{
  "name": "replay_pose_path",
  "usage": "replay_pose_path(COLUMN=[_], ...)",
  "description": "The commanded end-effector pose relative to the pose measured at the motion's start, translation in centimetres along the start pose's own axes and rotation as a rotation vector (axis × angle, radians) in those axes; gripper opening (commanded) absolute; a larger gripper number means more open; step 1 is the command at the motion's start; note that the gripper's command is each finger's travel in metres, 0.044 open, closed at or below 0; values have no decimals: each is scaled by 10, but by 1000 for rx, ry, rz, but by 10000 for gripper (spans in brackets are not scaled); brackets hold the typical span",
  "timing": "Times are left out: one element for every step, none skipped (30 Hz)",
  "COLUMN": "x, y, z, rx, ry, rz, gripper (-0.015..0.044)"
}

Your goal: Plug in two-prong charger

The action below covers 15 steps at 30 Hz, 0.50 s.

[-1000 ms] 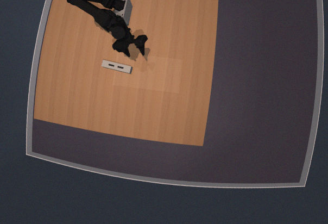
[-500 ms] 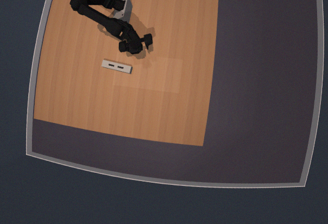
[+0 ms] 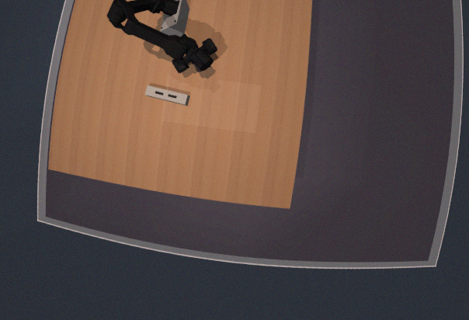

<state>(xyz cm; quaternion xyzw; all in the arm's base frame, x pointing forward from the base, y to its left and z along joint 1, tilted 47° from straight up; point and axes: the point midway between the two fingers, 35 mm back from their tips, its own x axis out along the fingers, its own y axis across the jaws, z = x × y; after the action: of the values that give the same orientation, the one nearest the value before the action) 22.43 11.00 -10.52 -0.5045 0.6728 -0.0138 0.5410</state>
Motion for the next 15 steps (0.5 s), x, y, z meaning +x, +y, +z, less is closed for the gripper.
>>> replay_pose_path(x=[14,16,17,17,17,17,18,19,20,21,23,25,28,30,31], y=[3,2,2,2,2,2,2,2,2,2,2,2,2,2,2], z=[-15,-16,-16,-16,-16,-16,-16,-16,-16,-16,-17,-17,-17,-18,-18], rx=[-82,-93,-100,-102,-102,-102,-102,-102,-102,-102,-102,-102,-102,-102,-102], ry=[88,100,108,110,110,110,110,110,110,110,110,110,110,110,111], rz=[-1,-1,-1,-1,-1,-1,-1,-1,-1,-1,-1,-1,-2,-2,-2], gripper=[440,440,440,440,440,440,440,440,440,440,440,440,440,440,440])
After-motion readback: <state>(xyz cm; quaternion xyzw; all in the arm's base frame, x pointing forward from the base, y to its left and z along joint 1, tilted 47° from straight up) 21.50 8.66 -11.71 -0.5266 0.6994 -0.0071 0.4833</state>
